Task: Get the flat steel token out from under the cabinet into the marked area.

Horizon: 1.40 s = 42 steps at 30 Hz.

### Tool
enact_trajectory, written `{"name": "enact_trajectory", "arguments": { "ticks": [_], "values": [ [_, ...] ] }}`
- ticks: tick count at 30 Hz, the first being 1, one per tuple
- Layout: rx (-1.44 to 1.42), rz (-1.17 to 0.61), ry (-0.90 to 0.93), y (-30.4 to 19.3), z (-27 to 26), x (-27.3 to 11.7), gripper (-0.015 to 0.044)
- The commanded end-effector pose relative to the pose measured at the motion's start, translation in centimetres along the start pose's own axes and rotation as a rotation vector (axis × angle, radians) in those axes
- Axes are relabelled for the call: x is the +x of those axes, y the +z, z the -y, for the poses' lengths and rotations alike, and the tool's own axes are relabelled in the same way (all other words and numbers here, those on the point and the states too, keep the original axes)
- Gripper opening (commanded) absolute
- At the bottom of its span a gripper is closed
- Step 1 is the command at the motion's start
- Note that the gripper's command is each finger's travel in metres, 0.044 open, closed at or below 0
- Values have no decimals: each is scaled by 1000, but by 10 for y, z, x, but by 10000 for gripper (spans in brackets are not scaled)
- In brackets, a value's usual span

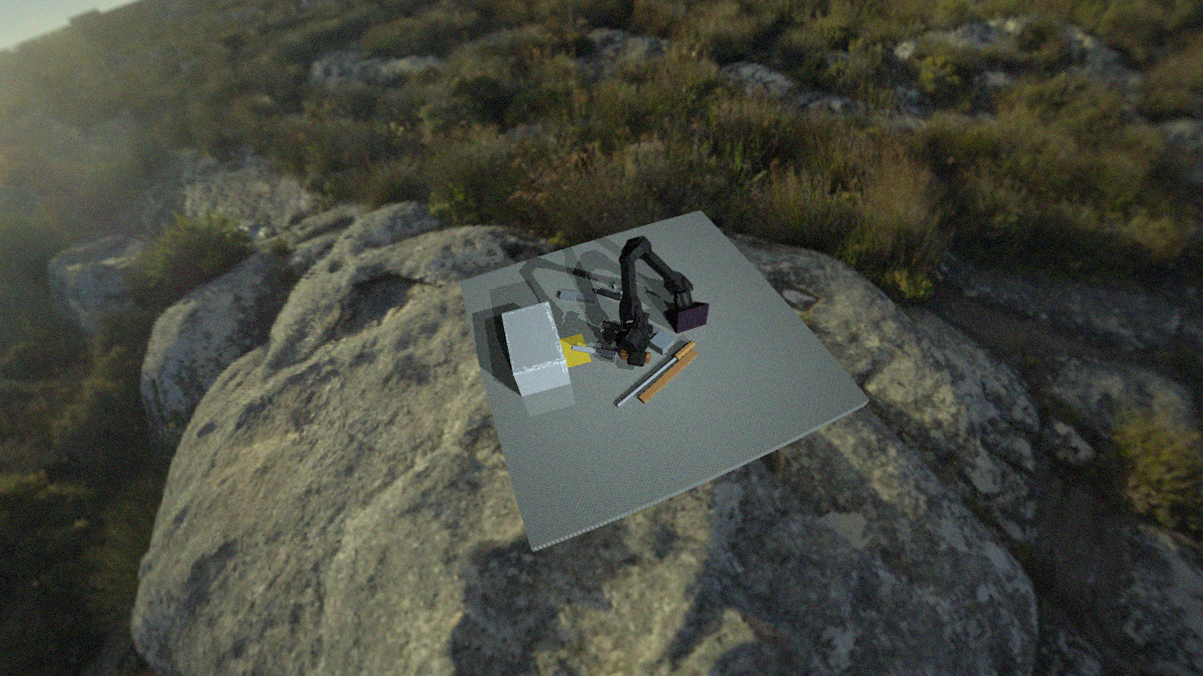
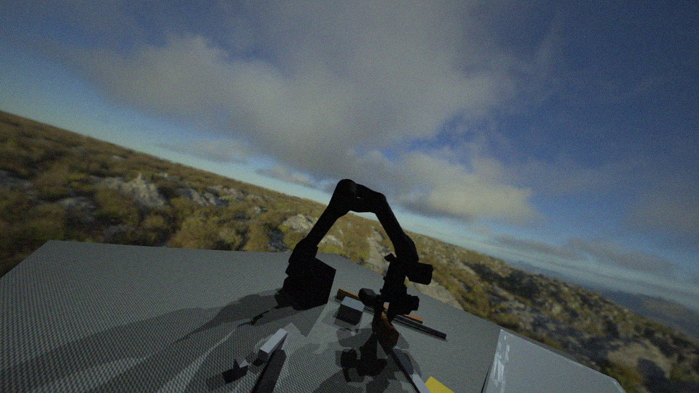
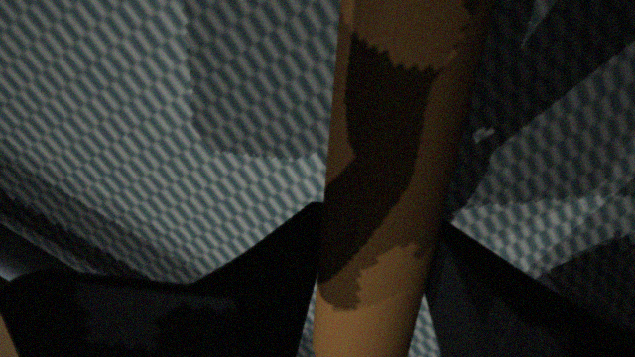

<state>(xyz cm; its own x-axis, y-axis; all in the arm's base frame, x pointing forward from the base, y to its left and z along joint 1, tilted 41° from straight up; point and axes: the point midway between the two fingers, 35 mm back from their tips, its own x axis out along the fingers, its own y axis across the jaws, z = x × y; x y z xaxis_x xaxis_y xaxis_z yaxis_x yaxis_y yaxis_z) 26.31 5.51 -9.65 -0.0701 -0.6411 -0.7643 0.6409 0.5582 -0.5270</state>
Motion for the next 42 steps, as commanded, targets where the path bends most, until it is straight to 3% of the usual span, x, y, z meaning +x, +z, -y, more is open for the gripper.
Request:
{"name": "enact_trajectory", "arguments": {
  "ticks": [1, 42],
  "values": [
    [-3, 0, 7, -4, -8, -2, 0],
    [-2, -2, 11, -25, -45, -3, 0]
  ]
}}
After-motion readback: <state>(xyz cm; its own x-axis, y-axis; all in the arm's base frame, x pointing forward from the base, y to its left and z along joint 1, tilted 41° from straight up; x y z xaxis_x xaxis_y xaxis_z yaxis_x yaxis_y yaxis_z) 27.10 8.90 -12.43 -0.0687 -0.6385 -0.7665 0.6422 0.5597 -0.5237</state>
